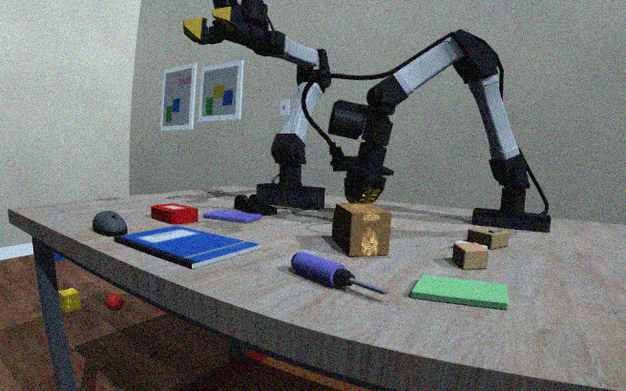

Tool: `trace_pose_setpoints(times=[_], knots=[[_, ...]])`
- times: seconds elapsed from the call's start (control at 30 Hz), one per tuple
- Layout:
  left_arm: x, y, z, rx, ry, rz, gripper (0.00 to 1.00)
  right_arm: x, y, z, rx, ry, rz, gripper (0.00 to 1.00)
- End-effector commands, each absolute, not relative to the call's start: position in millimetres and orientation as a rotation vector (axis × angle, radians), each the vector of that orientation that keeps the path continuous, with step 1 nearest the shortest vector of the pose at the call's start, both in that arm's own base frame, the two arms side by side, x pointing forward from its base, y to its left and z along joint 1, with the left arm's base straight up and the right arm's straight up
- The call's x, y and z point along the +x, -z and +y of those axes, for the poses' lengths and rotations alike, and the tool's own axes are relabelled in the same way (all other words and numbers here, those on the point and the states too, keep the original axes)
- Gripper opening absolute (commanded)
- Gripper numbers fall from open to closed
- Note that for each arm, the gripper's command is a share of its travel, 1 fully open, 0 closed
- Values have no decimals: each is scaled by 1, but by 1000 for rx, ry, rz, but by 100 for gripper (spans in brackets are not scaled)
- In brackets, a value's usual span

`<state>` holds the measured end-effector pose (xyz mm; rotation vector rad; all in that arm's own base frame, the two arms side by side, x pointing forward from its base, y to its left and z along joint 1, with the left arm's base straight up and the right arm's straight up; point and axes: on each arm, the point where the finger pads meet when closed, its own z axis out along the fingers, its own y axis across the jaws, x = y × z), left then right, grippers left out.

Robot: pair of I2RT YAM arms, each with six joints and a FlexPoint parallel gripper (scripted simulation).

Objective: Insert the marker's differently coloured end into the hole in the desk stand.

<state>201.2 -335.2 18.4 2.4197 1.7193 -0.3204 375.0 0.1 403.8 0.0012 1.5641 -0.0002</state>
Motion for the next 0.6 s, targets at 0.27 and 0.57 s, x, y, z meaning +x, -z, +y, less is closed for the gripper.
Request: trace_pose_setpoints(times=[0.27, 0.57], knots=[[206, -68, -342, 2366, 327, 1684, 0, 374, -409, 4, -17, -9, 1545, 100], [207, -81, -341, 2361, 327, 1688, 0, 374, -409, 4, -17, -9, 1545, 100]])
